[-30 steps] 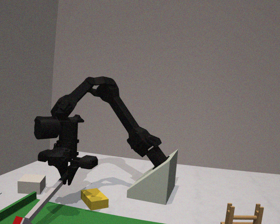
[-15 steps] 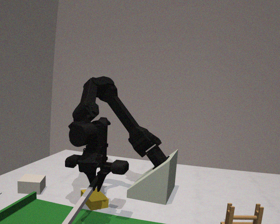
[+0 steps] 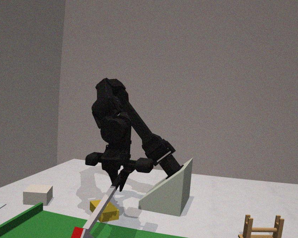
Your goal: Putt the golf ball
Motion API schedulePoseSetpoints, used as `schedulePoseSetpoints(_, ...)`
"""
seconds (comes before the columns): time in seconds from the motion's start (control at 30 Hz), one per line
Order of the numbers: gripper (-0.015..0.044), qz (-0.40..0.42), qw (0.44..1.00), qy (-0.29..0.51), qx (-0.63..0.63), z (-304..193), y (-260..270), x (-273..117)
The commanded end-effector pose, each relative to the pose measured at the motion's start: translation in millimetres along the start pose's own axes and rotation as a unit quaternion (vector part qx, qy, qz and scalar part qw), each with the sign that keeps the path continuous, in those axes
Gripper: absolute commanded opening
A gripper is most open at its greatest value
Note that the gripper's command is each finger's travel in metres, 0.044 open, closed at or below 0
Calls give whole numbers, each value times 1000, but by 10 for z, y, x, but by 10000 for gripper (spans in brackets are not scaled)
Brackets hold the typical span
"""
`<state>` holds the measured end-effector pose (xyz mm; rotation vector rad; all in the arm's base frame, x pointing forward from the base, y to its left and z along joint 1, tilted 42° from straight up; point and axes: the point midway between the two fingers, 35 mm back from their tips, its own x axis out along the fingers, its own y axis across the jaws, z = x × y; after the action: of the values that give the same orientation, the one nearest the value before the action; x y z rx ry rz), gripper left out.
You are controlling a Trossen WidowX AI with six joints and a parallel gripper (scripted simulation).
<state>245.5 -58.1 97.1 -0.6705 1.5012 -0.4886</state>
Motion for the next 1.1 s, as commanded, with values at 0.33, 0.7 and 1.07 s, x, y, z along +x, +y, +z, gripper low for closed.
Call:
schedulePoseSetpoints(0.33,0,-1,1000,-5,0,6,-1,-182)
schedulePoseSetpoints(0.7,0,-1,1000,-5,0,6,-1,-182)
schedulePoseSetpoints(1.07,0,-1,1000,-5,0,6,-1,-182)
